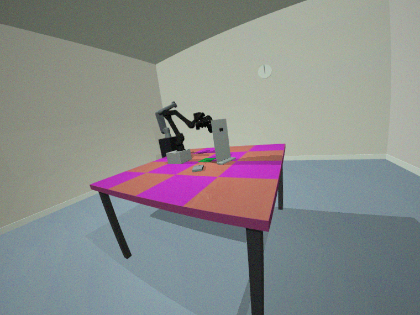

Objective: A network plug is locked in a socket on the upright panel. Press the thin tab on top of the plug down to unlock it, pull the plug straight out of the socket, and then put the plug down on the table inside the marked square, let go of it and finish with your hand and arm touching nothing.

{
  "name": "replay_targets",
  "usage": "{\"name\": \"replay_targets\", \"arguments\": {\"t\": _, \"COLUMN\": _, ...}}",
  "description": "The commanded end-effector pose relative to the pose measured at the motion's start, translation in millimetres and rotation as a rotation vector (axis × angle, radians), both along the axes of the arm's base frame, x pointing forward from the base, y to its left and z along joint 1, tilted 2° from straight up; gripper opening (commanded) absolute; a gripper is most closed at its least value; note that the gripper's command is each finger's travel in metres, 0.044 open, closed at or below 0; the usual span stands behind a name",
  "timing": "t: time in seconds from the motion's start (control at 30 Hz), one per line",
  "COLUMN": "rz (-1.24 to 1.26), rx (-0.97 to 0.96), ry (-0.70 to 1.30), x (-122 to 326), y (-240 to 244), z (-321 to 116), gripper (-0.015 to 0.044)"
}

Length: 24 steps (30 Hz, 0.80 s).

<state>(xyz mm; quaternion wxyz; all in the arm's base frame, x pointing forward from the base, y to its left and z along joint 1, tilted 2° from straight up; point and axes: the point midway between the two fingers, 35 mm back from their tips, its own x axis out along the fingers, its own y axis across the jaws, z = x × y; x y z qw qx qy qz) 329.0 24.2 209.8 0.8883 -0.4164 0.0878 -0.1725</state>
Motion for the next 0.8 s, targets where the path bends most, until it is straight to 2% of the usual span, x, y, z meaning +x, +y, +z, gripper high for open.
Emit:
{"name": "replay_targets", "arguments": {"t": 0.0, "rz": -0.059, "rx": -0.143, "ry": 0.083, "x": -10.9, "y": 2.1, "z": -22.7, "gripper": 0.0156}}
{"name": "replay_targets", "arguments": {"t": 0.4, "rz": -0.221, "rx": -0.553, "ry": 0.329, "x": -55.6, "y": 3.9, "z": -68.9, "gripper": 0.0156}}
{"name": "replay_targets", "arguments": {"t": 0.77, "rz": -0.229, "rx": -0.575, "ry": 0.345, "x": -56.1, "y": 3.0, "z": -70.9, "gripper": 0.0156}}
